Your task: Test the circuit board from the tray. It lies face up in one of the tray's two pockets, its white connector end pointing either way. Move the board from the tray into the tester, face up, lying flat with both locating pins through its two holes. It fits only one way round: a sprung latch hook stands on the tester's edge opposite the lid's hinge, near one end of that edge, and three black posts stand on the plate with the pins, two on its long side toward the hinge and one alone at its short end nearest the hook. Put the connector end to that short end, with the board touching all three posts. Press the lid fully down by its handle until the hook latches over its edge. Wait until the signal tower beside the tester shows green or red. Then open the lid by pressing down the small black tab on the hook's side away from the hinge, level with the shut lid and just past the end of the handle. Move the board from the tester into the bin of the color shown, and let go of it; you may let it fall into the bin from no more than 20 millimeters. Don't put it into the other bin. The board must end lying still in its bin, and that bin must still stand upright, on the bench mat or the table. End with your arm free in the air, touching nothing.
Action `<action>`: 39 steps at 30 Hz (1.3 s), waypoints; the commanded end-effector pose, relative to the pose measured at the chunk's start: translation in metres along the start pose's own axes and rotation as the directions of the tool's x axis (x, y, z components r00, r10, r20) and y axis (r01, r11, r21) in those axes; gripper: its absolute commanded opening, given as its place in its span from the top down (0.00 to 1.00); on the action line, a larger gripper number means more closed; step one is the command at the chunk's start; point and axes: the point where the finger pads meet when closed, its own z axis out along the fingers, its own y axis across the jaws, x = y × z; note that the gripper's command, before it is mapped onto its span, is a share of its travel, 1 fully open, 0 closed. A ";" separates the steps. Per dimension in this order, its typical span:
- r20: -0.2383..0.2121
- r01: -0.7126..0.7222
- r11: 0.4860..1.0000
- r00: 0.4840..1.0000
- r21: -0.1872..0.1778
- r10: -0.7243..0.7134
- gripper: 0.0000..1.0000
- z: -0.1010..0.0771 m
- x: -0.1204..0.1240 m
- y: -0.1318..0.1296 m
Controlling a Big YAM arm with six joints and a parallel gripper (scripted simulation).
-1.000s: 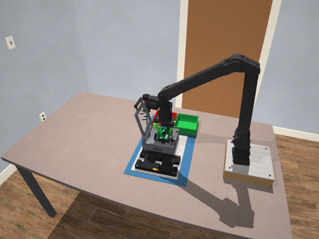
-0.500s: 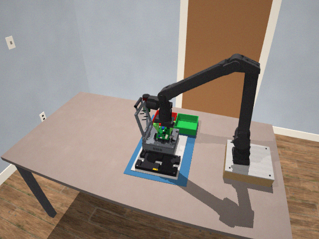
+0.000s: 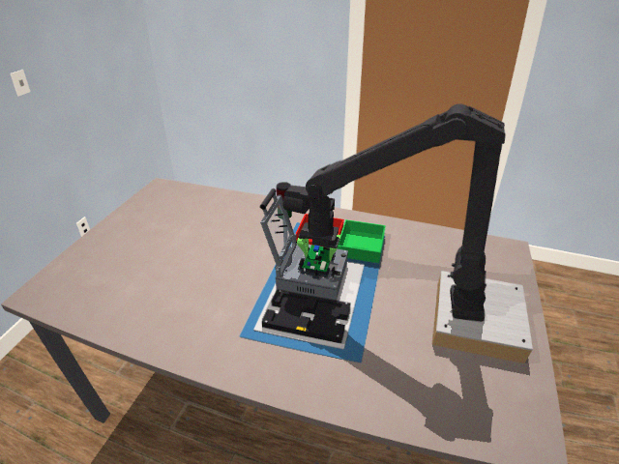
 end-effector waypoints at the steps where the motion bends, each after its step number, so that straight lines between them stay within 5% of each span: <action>1: 0.003 -0.006 1.000 1.000 -0.028 0.007 0.28 -0.013 -0.009 0.018; 39: 0.002 -0.007 1.000 1.000 -0.018 0.007 0.28 -0.010 -0.007 0.005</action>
